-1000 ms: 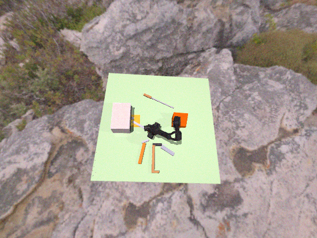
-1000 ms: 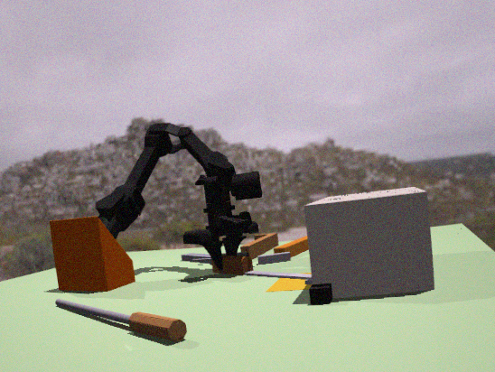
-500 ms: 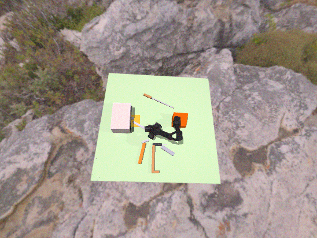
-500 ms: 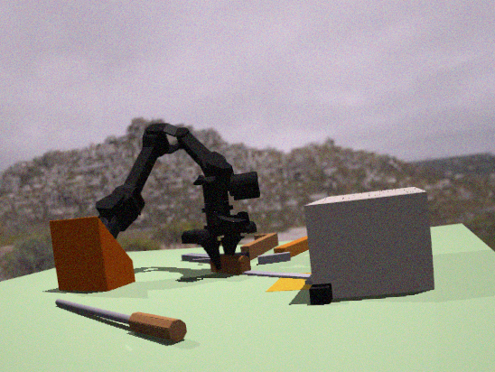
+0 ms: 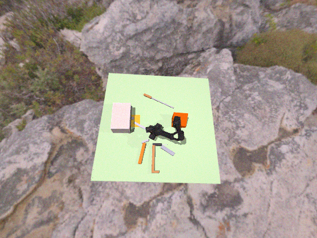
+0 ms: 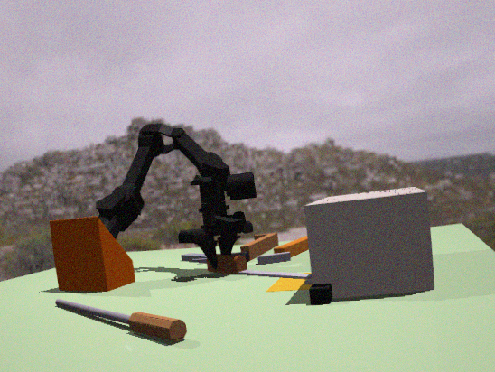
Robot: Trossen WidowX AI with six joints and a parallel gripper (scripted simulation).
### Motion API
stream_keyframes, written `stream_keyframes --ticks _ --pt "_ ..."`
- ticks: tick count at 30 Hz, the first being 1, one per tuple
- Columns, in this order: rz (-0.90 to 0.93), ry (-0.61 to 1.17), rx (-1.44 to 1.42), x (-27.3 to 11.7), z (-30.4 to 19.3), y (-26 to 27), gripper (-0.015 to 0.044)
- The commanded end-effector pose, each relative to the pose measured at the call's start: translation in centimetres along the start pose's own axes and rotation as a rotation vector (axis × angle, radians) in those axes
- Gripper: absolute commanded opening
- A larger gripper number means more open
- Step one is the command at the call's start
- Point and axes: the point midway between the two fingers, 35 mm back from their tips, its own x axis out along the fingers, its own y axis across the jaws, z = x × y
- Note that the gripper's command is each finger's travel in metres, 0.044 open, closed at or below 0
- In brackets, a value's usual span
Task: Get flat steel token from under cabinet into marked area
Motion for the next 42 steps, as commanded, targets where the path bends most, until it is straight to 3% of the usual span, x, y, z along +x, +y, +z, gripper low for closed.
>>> stream_keyframes --ticks 1,42 --pt "0.001 -0.001 0.005 -0.1 -0.5 0.0 0.0" --pt "0.001 0.001 0.082 -0.1 -3.1 0.0 0.0"
